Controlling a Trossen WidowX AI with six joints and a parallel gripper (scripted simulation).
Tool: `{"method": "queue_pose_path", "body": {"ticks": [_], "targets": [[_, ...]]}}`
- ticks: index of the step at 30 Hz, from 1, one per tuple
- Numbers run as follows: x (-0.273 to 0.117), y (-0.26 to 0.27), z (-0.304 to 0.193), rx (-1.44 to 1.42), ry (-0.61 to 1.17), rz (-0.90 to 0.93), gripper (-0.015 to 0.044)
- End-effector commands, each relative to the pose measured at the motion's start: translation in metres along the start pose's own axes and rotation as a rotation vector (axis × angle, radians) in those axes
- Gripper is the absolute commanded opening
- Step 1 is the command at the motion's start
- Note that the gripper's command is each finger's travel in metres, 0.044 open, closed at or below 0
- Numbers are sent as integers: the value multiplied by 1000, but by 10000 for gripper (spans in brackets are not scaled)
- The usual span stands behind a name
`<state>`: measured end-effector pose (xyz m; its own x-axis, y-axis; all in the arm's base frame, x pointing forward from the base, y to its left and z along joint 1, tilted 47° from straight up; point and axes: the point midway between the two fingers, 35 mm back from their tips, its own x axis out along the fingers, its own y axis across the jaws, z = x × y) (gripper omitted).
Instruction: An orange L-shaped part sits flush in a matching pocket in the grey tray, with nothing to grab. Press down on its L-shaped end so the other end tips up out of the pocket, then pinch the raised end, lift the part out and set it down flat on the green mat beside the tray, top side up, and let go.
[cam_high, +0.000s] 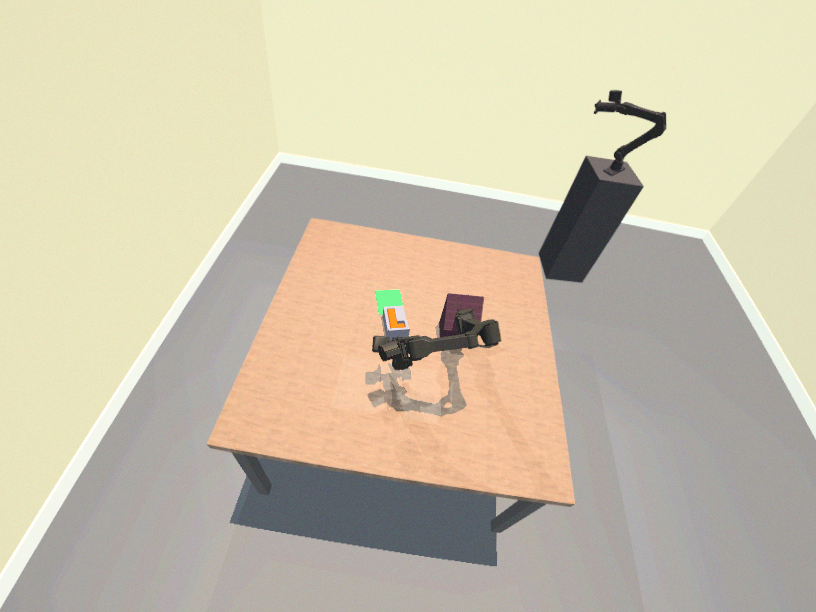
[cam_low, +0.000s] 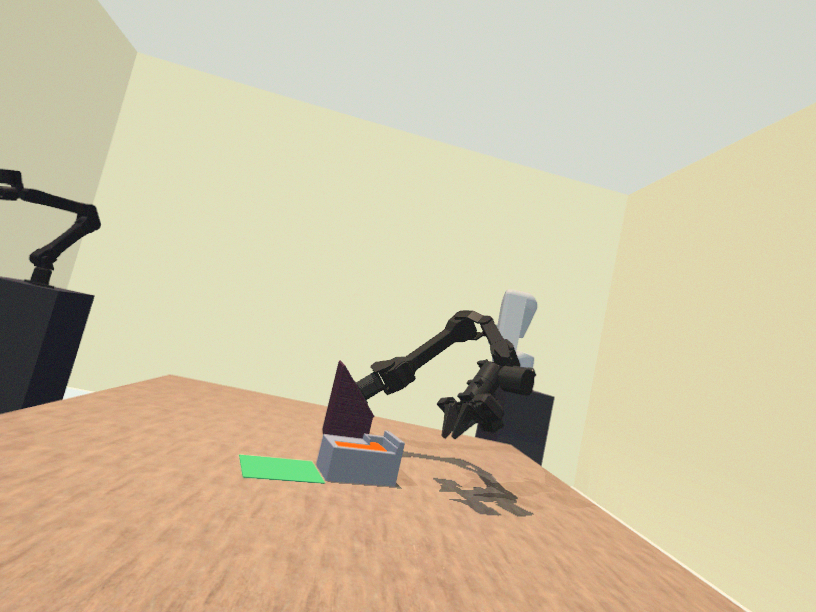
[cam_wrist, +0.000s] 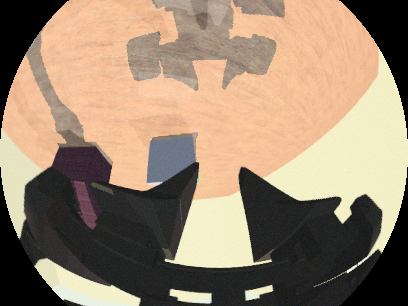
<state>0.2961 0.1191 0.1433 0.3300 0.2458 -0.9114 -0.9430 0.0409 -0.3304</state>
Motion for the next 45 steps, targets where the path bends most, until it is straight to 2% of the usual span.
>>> {"method": "queue_pose_path", "body": {"ticks": [1,11,24,32,45], "targets": [[22,14,-49,429,-45,230,180],[29,39,-126,1425,-251,642,180],[31,39,-127,1444,-256,649,180],[88,58,-87,1443,-259,650,180],[89,58,-87,1443,-259,650,180]]}}
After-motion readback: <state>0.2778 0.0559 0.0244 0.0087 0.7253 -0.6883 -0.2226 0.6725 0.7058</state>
